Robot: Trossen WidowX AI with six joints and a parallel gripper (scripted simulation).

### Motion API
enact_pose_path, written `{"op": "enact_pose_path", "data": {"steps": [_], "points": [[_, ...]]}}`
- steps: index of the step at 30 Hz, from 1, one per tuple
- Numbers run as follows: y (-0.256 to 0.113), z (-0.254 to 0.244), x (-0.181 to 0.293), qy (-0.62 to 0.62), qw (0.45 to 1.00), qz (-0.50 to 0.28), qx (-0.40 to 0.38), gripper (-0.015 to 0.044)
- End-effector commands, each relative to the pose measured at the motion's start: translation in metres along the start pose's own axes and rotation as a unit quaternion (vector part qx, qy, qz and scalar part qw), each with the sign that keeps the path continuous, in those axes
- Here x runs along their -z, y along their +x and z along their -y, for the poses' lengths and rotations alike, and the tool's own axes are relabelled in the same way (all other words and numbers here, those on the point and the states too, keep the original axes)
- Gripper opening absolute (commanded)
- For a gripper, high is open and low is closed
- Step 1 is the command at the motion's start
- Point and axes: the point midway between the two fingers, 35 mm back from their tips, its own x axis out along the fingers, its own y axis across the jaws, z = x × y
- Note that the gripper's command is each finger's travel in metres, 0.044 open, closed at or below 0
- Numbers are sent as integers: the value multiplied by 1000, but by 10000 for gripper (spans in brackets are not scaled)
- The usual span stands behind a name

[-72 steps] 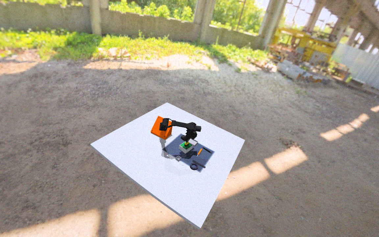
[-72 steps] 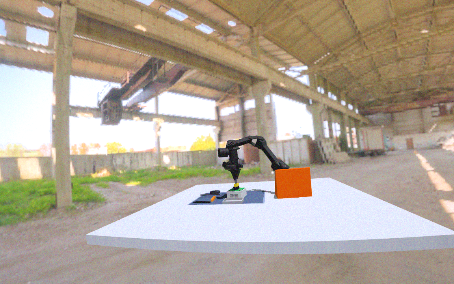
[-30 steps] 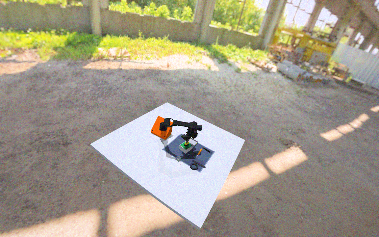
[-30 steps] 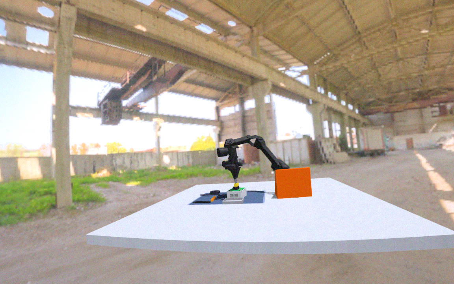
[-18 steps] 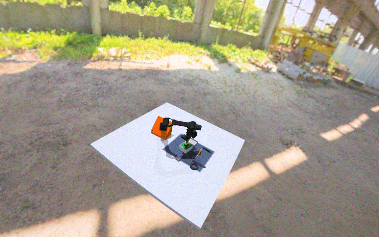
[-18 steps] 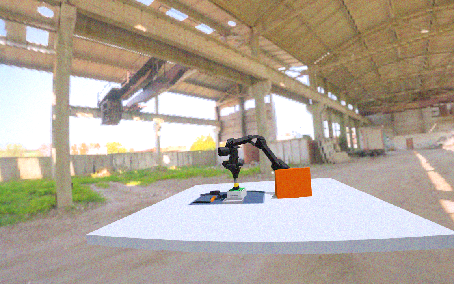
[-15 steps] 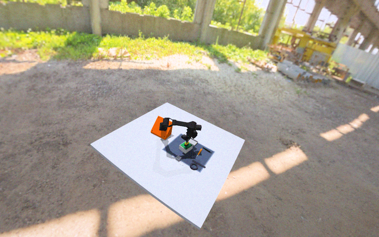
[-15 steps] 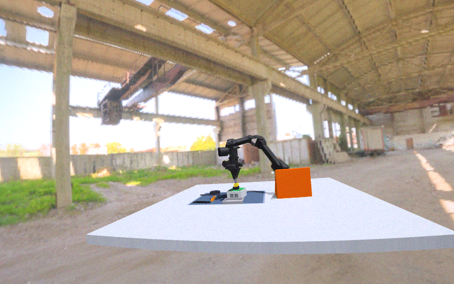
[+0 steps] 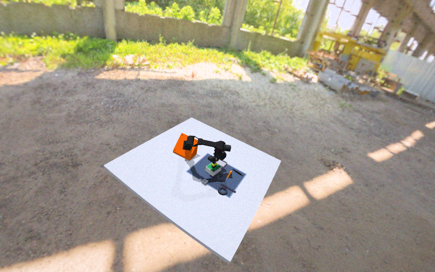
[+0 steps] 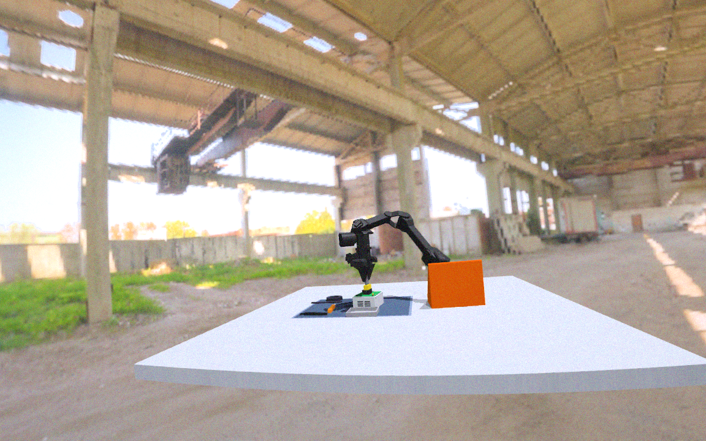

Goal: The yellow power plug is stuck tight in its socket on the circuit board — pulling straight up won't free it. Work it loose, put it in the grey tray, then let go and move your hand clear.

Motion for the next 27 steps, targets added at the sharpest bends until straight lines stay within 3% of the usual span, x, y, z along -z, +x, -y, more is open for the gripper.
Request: {"op": "enact_pose_path", "data": {"steps": [1, 2, 12, 27], "points": [[3, 0, 0, -1, 1000, 1, 1, 250], [3, 0, 0, -1, 1000, 1, 1, 250], [3, 0, 0, -1, 1000, 1, 1, 0], [-9, -1, 0, -1, 1000, 1, 5, 0]]}}
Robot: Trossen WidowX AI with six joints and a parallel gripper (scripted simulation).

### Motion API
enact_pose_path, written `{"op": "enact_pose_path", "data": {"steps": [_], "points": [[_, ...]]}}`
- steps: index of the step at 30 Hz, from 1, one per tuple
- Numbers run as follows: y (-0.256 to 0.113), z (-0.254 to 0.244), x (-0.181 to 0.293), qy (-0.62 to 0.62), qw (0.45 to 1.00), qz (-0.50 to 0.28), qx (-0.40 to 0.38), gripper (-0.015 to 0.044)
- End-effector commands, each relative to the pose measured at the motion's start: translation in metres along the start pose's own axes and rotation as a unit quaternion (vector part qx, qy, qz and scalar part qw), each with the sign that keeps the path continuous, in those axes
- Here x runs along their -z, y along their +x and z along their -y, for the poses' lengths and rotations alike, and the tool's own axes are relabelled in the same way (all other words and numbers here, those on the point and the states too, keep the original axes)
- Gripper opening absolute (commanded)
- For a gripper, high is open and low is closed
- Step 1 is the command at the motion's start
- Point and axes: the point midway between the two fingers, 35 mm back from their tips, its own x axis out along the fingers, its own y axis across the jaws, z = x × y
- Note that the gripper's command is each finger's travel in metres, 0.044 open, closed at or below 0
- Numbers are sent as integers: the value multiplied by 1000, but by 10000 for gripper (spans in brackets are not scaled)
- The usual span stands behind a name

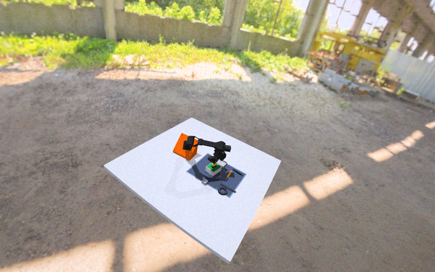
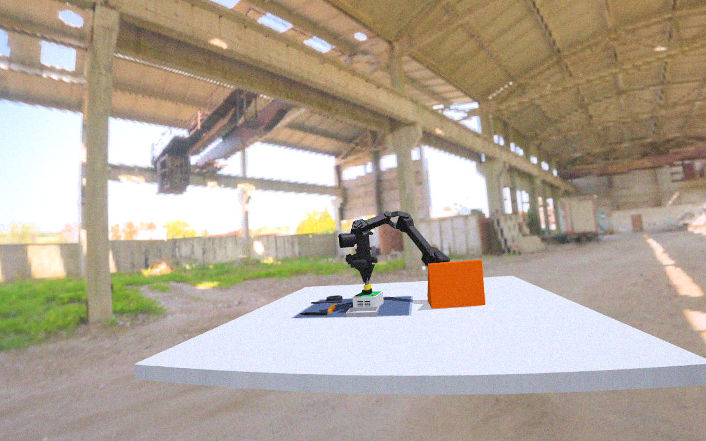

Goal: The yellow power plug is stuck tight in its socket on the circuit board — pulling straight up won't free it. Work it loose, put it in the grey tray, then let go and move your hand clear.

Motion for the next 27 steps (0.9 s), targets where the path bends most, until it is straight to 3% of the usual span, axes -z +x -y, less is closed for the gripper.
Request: {"op": "enact_pose_path", "data": {"steps": [1, 8, 19, 27], "points": [[-14, -3, 0, -3, 1000, 4, 6, 0], [-15, -9, 1, -3, 999, 4, 38, 0], [-19, 10, 0, -4, 997, 3, -73, 0], [-20, -4, 0, -3, 1000, 4, 10, 0]]}}
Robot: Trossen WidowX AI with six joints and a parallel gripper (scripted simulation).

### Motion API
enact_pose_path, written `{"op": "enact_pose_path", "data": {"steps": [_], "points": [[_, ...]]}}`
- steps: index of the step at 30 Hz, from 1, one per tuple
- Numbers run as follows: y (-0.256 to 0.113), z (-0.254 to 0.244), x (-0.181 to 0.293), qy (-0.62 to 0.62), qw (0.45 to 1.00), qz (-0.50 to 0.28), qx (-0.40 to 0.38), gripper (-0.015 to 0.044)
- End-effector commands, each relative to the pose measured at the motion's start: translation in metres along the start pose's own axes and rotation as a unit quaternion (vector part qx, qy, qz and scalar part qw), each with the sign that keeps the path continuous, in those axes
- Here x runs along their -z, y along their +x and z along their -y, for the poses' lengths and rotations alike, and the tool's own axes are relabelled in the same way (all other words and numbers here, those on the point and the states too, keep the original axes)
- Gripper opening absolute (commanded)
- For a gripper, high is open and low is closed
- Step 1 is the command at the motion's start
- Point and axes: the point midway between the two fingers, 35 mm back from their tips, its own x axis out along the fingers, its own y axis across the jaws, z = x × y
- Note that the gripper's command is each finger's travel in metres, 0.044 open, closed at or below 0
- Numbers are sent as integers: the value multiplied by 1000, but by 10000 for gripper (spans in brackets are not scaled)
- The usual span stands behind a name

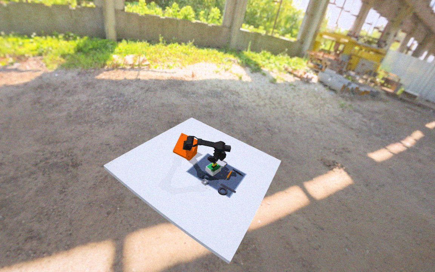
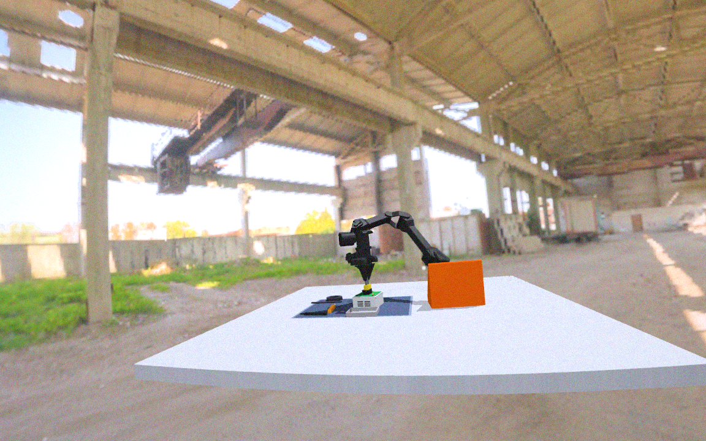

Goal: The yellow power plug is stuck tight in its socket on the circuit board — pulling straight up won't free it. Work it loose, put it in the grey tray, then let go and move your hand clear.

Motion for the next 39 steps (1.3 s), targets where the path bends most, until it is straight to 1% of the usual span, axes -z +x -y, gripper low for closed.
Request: {"op": "enact_pose_path", "data": {"steps": [1, 5, 8, 11, 17, 21, 25, 33, 36, 39], "points": [[-13, -9, 1, -9, 999, 14, 44, 0], [-14, -16, 1, -9, 996, 14, 82, 0], [-14, -16, 1, -9, 997, 14, 81, 0], [-15, -11, 1, -9, 998, 14, 53, 0], [-18, 3, 1, -11, 999, 13, -31, 0], [-19, 7, 1, -11, 998, 13, -53, 0], [-20, 3, 1, -11, 999, 13, -28, 0], [-21, -15, 1, -9, 997, 14, 76, 0], [-21, -17, 2, -9, 996, 14, 85, 0], [-22, -13, 1, -9, 998, 14, 65, 0]]}}
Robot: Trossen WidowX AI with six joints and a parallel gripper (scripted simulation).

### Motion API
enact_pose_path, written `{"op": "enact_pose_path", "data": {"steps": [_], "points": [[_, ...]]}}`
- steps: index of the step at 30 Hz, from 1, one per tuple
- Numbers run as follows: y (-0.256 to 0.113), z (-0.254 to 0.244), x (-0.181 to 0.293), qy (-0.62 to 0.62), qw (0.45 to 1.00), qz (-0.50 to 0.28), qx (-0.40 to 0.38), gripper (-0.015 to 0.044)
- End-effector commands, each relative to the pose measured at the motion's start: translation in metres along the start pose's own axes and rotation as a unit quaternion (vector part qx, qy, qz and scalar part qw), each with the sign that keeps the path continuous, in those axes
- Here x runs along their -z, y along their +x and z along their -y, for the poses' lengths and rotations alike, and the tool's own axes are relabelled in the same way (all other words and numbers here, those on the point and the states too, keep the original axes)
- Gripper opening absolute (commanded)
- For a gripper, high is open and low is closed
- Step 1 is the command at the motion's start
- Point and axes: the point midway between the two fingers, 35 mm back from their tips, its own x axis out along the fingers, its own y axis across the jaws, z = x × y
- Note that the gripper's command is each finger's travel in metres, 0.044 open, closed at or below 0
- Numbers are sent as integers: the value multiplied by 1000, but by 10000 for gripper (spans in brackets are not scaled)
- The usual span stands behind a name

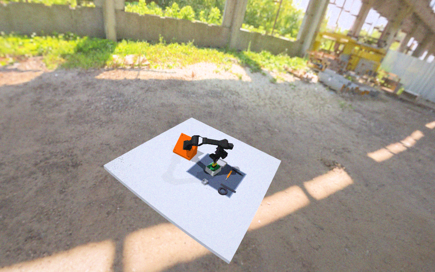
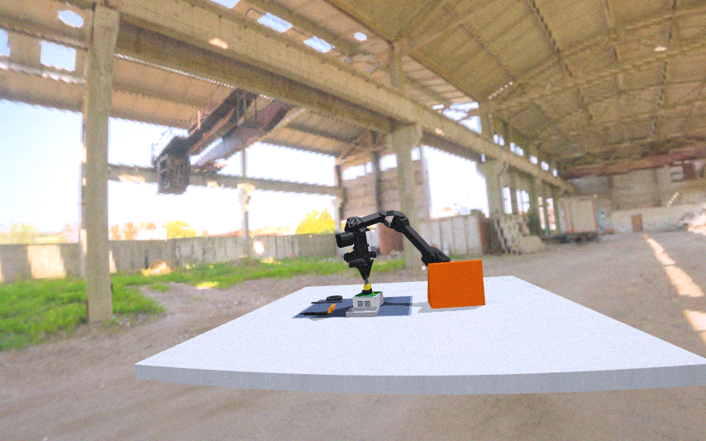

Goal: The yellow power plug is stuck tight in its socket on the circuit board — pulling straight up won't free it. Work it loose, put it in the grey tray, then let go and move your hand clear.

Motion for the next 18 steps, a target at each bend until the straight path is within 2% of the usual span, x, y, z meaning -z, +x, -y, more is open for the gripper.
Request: {"op": "enact_pose_path", "data": {"steps": [1, 10, 14, 18], "points": [[-14, 1, 1, -10, 999, 15, -29, 0], [-14, 19, 0, -12, 991, 14, -135, 0], [-15, 17, 0, -12, 992, 14, -122, 0], [-17, 7, 1, -11, 998, 14, -67, 0]]}}
